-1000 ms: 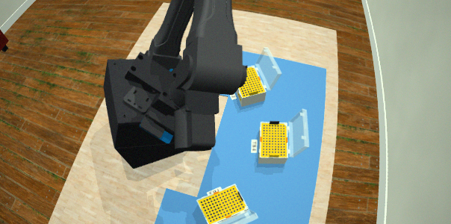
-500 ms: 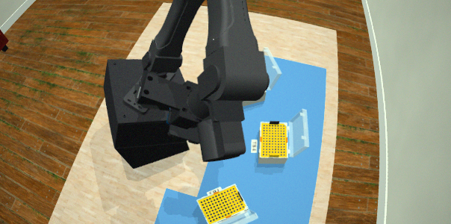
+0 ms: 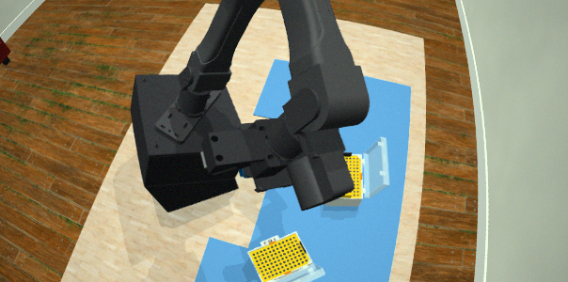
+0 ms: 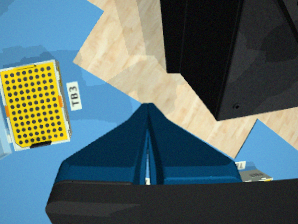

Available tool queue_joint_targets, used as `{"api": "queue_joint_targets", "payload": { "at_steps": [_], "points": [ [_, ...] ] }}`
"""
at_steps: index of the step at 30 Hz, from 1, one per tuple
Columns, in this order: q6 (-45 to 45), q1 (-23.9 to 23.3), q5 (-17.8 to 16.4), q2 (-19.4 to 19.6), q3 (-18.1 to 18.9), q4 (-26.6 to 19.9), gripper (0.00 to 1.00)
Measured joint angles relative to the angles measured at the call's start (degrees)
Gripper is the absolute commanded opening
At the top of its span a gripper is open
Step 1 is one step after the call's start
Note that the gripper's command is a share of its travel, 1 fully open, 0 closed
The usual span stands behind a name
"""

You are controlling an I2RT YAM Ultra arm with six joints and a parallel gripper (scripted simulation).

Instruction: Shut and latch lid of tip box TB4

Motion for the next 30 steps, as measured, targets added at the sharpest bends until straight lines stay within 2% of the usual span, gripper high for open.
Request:
{"api": "queue_joint_targets", "payload": {
  "at_steps": [11, 24, 30],
  "points": [
    [-12.9, 4.8, -1.8, 1.3, 3.1, 2.4, 0.0],
    [-27.8, 12.5, -4.3, 4.5, 8.8, 5.4, 0.0],
    [-33.6, 14.4, -4.9, 5.4, 10.1, 6.6, 0.0]
  ]
}}
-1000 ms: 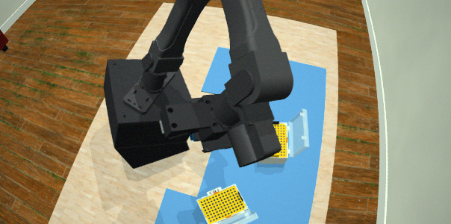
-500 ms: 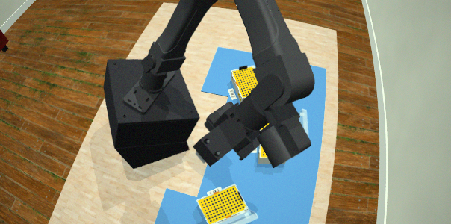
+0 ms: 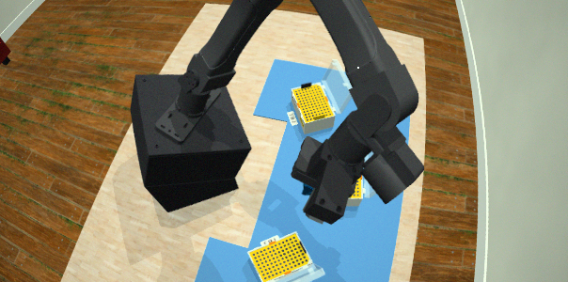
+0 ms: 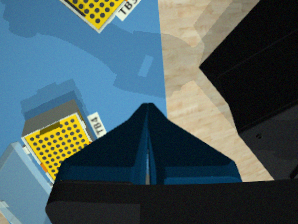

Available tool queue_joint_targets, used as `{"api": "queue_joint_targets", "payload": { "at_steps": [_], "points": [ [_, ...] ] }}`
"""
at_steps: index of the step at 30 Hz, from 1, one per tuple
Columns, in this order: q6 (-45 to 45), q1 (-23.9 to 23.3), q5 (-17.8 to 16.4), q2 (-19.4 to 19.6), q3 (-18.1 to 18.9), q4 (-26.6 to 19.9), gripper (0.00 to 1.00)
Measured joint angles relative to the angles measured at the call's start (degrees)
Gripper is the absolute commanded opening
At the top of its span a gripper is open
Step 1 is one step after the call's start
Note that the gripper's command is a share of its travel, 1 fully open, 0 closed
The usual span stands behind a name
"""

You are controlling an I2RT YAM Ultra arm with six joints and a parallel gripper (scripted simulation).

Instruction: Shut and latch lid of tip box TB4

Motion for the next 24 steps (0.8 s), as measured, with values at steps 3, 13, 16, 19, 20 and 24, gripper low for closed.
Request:
{"api": "queue_joint_targets", "payload": {
  "at_steps": [3, 13, 16, 19, 20, 24],
  "points": [
    [-3.4, 1.7, -0.6, 0.8, 1.1, 0.7, 0.0],
    [-15.0, 7.3, -2.6, 2.8, 4.7, 3.3, 0.0],
    [-17.7, 8.1, -2.7, 2.8, 5.2, 3.6, 0.0],
    [-20.9, 9.5, -3.2, 3.3, 6.5, 4.2, 0.0],
    [-22.1, 10.0, -3.4, 3.6, 6.9, 4.5, 0.0],
    [-26.9, 12.3, -4.1, 4.4, 8.1, 5.6, 0.0]
  ]
}}
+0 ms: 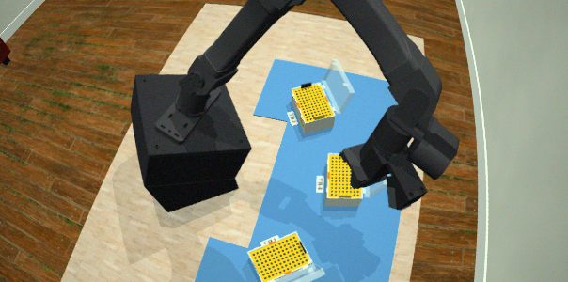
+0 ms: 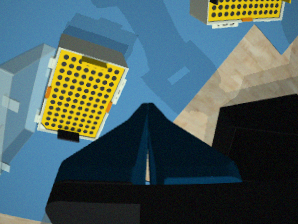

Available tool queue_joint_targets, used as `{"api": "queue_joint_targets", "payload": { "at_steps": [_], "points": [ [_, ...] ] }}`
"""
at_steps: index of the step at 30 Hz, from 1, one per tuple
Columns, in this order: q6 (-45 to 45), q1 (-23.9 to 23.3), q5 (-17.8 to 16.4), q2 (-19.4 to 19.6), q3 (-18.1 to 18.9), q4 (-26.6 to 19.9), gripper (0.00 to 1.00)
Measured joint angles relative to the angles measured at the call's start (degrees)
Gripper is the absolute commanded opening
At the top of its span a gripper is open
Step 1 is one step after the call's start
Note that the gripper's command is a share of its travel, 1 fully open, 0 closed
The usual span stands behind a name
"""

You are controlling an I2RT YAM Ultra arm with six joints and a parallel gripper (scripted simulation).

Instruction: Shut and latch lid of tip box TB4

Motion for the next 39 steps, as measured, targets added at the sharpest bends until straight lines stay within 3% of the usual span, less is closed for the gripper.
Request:
{"api": "queue_joint_targets", "payload": {
  "at_steps": [39],
  "points": [
    [-42.2, 17.3, -6.4, 5.9, 11.6, 9.0, 0.0]
  ]
}}
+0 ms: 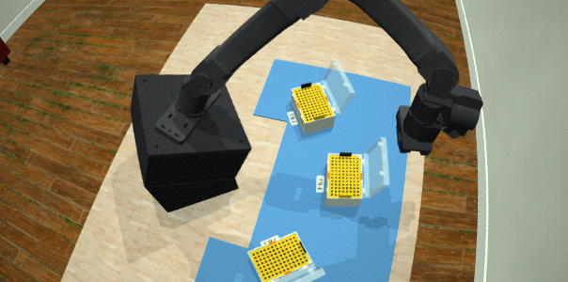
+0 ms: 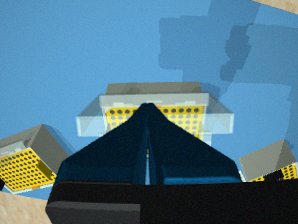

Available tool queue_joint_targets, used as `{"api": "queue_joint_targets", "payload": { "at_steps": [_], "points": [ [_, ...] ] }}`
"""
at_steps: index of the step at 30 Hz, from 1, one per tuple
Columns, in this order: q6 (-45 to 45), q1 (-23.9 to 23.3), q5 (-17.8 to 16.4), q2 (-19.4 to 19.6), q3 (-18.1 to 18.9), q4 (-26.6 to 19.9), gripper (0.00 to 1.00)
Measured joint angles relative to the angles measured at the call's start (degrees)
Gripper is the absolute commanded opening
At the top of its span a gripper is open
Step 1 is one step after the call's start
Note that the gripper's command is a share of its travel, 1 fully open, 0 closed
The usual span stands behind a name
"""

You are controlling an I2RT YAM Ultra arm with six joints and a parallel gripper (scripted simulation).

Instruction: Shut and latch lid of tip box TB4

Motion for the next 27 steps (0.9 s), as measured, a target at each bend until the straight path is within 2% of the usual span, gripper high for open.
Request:
{"api": "queue_joint_targets", "payload": {
  "at_steps": [27],
  "points": [
    [-2.2, -0.2, 0.0, 0.0, 0.1, 0.3, 0.0]
  ]
}}
